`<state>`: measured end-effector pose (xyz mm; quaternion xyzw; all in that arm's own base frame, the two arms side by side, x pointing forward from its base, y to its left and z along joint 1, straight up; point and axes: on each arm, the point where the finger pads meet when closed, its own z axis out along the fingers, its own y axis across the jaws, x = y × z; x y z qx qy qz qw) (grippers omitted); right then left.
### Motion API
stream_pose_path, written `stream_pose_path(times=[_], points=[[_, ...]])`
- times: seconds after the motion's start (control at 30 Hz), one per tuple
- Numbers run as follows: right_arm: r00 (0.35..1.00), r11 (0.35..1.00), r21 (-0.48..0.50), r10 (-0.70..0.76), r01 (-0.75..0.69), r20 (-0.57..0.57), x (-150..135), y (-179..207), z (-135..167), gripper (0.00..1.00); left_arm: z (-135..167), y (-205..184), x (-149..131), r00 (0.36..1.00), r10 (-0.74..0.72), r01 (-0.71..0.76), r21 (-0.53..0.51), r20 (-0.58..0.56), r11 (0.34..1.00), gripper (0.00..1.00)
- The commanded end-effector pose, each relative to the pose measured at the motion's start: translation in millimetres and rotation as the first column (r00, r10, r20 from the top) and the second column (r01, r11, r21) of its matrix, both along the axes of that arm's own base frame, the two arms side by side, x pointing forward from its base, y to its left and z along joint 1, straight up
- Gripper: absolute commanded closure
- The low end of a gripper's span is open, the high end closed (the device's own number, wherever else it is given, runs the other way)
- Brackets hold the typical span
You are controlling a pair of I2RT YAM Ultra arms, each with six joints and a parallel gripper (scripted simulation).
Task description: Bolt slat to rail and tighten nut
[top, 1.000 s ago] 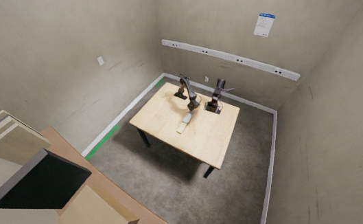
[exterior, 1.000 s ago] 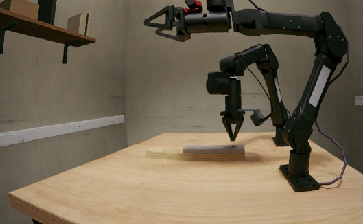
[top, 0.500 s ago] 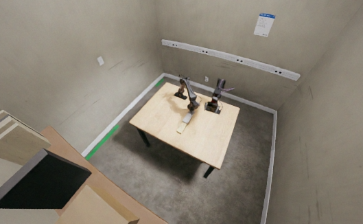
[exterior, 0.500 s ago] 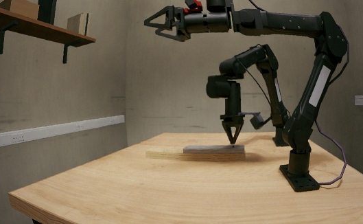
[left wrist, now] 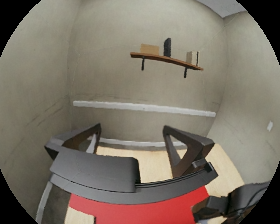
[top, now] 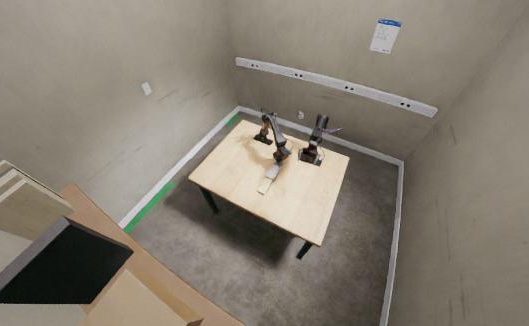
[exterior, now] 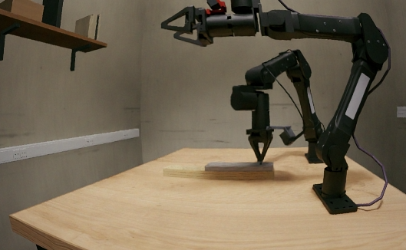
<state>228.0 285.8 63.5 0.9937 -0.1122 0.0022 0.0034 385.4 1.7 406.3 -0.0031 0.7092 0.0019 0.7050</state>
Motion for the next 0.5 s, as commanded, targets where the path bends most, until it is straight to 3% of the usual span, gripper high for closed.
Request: stream_pose_path(times=[0.0,0.47], points=[[1.0,1.0,0.017,0.004,-0.004,0.004,-3,5,15,0.88,5,-1,-5,1.0,-0.007,0.007,0.002,0.018,1.0,0.0],[1.0,1.0,0.02,0.001,-0.001,0.006,5,-2,27,0.88,5,-1,-5,1.0,-0.007,0.007,0.002,0.018,1.0,0.0]])
